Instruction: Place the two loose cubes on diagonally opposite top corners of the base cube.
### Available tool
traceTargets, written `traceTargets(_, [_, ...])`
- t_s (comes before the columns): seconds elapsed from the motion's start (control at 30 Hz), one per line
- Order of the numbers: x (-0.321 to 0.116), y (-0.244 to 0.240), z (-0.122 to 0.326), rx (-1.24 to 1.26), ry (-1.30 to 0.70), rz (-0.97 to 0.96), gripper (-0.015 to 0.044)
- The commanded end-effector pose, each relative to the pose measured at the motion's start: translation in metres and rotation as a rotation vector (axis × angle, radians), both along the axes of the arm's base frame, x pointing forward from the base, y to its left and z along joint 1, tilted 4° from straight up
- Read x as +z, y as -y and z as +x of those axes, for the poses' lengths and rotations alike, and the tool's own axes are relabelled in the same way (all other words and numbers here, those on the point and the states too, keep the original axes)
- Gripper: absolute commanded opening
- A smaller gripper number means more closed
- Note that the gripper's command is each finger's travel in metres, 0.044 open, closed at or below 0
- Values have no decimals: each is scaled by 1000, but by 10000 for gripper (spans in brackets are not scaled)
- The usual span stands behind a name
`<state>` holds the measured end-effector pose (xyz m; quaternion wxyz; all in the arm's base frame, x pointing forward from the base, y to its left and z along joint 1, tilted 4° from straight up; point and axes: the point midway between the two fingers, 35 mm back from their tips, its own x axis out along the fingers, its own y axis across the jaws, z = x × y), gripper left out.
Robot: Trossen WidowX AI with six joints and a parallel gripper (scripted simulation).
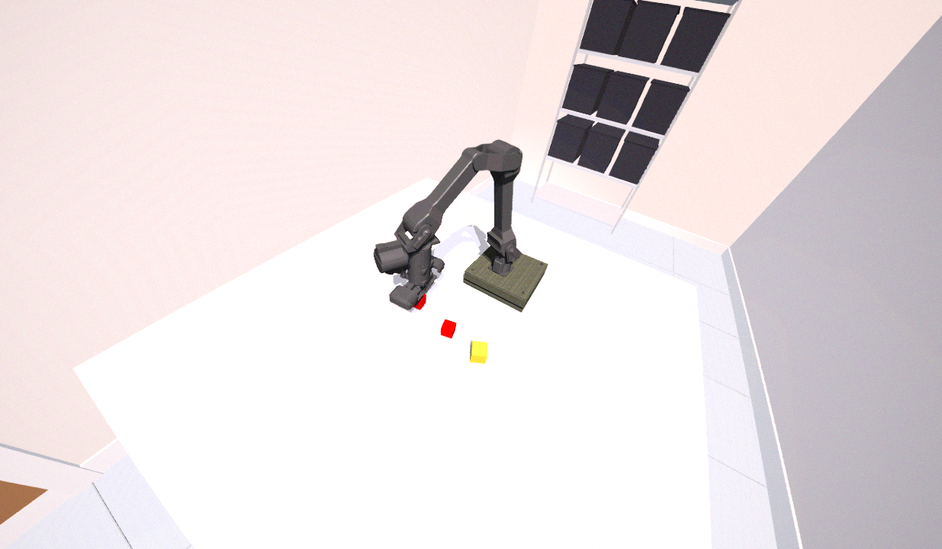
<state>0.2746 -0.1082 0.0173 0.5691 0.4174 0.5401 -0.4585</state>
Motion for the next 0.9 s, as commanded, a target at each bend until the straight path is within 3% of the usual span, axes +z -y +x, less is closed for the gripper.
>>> traceTargets(0.0, [8, 1, 2, -1, 6, -5, 105])
traceTargets(0.87, [52, -1, 1, -18, -10, 8, 105])
